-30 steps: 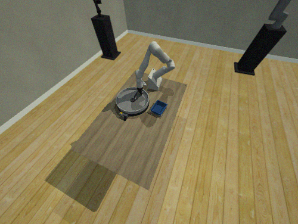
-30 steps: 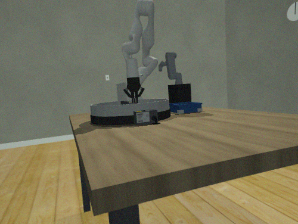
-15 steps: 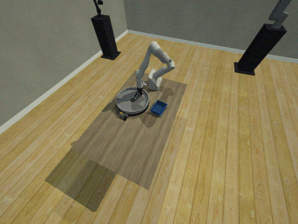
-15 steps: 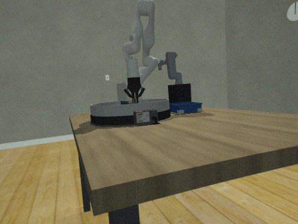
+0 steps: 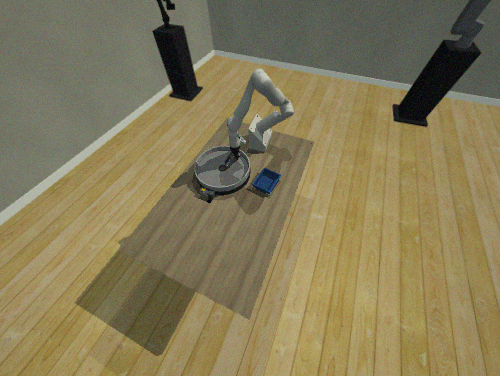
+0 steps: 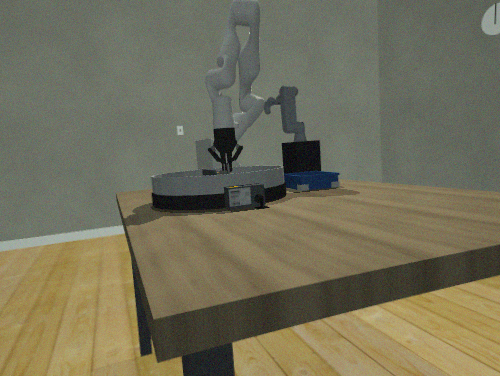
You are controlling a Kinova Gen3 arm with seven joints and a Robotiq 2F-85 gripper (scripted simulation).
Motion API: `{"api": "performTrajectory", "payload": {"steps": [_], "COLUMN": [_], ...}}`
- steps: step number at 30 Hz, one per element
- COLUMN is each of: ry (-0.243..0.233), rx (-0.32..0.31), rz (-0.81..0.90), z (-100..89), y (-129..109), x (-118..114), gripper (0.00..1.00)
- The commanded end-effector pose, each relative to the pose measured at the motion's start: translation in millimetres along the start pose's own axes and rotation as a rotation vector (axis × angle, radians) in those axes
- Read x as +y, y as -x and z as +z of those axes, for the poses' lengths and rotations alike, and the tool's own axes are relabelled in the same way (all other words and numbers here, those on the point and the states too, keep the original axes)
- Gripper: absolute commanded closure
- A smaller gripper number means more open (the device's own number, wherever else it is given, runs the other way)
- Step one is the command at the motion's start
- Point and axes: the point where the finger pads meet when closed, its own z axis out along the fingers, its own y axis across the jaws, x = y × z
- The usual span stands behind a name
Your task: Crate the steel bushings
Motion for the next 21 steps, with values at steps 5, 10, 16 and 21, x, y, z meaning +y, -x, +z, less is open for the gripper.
{"api": "performTrajectory", "payload": {"steps": [5, 10, 16, 21], "ry": [-0.001, -0.001, -0.001, -0.001], "rx": [-0.004, -0.004, -0.004, -0.004], "rz": [0.0, 0.0, 0.0, 0.0], "z": [-1.8, -4.7, -9.2, -9.2], "y": [1.2, 1.2, 1.2, 1.2], "x": [0.0, 0.0, 0.0, 0.0], "gripper": [1.0, 1.0, 1.0, 1.0]}}
